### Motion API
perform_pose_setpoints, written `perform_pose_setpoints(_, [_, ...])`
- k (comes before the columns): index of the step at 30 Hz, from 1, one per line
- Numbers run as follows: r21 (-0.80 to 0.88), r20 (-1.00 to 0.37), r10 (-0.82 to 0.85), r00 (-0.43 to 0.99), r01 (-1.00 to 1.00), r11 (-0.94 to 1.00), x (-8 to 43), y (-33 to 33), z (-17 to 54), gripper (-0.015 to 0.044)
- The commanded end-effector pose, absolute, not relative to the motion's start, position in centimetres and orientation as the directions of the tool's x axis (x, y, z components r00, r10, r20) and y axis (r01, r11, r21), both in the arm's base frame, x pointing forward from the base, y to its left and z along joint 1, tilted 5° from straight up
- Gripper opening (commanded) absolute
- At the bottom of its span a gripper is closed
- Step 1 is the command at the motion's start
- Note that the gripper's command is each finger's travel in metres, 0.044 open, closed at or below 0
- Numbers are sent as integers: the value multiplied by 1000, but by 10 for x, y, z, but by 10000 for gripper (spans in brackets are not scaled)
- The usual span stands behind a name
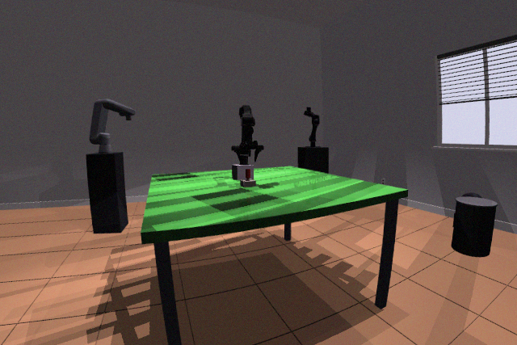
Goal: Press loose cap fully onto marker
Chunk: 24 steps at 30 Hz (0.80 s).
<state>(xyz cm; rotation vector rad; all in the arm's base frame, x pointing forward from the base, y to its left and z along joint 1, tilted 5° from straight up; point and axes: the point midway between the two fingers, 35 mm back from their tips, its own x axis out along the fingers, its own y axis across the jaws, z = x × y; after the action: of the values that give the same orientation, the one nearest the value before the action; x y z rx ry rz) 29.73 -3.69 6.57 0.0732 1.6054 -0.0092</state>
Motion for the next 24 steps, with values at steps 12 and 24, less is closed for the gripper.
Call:
perform_pose_setpoints(12, [45, -998, 38, -46, -141, 989, 292, -35, 55, 72])
perform_pose_setpoints(24, [45, -998, 38, -46, -141, 989, 292, -35, 54, 0])
